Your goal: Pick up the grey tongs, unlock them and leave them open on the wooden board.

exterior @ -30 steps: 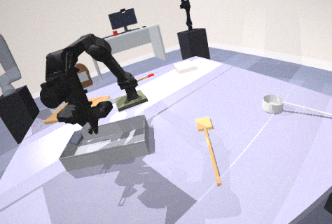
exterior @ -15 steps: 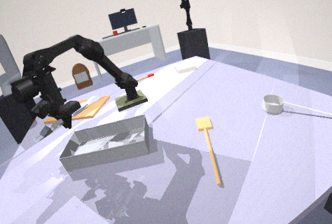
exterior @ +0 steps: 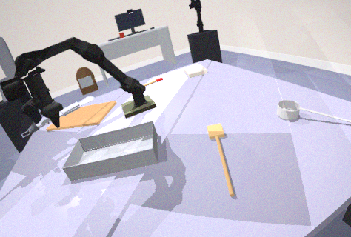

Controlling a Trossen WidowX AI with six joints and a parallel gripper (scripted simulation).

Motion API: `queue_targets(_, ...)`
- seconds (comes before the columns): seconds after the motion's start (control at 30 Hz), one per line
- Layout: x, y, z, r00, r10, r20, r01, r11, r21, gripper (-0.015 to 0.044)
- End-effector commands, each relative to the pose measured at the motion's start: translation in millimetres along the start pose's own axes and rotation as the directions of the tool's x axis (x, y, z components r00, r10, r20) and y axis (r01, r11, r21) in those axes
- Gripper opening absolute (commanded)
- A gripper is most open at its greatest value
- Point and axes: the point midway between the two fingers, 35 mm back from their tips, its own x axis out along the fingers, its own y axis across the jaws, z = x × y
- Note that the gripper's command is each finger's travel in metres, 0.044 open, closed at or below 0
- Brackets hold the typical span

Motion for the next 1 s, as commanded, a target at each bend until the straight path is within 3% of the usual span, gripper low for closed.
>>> queue_targets(0.0, -10, -24, -2, 1.000, -0.004, 0.014, 0.004, 0.999, 0.051, -0.0150)
queue_targets(0.97, -24, -173, -42, 1.000, -0.016, 0.017, 0.007, 0.910, 0.414, -0.0150)
